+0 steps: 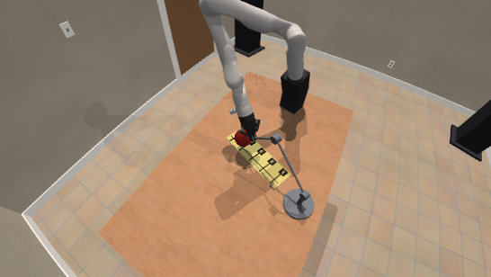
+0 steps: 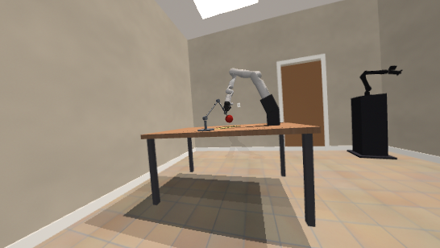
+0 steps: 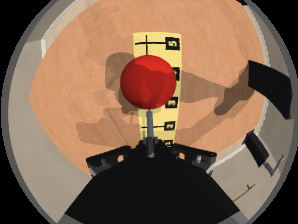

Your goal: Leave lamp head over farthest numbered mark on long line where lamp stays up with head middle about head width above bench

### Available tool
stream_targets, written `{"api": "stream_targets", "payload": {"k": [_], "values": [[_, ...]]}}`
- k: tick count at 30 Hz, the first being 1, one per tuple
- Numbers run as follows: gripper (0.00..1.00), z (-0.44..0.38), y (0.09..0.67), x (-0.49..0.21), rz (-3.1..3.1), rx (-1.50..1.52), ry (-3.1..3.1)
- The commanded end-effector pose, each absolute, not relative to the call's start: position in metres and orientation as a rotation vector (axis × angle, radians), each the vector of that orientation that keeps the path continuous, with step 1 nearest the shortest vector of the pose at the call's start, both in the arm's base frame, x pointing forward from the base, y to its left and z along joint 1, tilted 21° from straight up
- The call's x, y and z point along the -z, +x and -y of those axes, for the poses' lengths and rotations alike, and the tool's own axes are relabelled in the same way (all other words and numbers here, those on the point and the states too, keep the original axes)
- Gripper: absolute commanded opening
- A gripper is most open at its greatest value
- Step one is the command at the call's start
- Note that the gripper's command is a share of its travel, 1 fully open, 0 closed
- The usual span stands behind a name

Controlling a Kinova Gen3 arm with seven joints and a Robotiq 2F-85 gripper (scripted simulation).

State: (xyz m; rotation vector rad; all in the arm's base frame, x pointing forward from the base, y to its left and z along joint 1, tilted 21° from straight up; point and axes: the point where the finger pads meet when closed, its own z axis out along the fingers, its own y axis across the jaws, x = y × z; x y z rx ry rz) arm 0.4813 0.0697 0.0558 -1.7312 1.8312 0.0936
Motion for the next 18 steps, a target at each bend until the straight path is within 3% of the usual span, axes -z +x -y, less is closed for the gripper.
{"api": "stream_targets", "payload": {"k": [1,2,3,18], "values": [[0.00,-0.0630,0.4849,-0.0581,-1.838,-0.075,-1.724],[0.00,-0.0630,0.4849,-0.0581,-1.838,-0.075,-1.724],[1.00,-0.0634,0.4847,-0.0580,-1.838,-0.076,-1.725],[1.00,-0.0690,0.4820,-0.0569,-1.831,-0.090,-1.731]]}}
